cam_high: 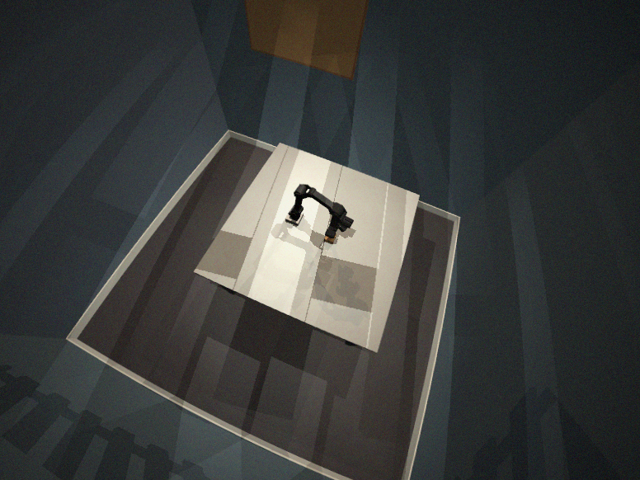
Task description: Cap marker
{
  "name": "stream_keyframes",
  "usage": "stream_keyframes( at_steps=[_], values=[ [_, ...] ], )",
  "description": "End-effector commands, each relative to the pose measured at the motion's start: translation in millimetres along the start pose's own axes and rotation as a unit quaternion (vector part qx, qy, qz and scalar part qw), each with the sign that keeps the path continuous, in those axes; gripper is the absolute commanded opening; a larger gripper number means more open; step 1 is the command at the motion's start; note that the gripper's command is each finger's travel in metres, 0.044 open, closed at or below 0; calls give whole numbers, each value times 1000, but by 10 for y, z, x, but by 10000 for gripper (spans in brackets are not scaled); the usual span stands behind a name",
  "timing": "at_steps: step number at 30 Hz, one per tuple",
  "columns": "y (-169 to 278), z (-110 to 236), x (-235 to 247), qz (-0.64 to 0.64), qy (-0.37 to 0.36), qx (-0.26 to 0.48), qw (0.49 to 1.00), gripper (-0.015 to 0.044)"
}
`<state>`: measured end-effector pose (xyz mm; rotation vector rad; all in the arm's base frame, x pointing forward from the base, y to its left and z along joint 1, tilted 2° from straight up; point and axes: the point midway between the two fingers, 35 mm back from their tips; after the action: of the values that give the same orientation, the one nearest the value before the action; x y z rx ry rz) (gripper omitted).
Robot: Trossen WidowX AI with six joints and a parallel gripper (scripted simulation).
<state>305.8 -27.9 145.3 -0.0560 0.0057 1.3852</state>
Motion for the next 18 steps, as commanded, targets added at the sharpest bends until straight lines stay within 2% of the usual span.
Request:
stream_keyframes(
  at_steps=[1,18],
  values=[
    [11,-7,1,3,0,3,1000,0],
    [11,-141,2,3,0,3,1000,0]
  ],
)
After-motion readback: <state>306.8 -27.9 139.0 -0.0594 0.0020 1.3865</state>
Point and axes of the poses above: the point midway between the two fingers, 35 mm back from their tips, its own z axis back along the fingers, its own x axis across the jaws, y = z × x, and after that the axes turned 13 degrees about -z, right-handed
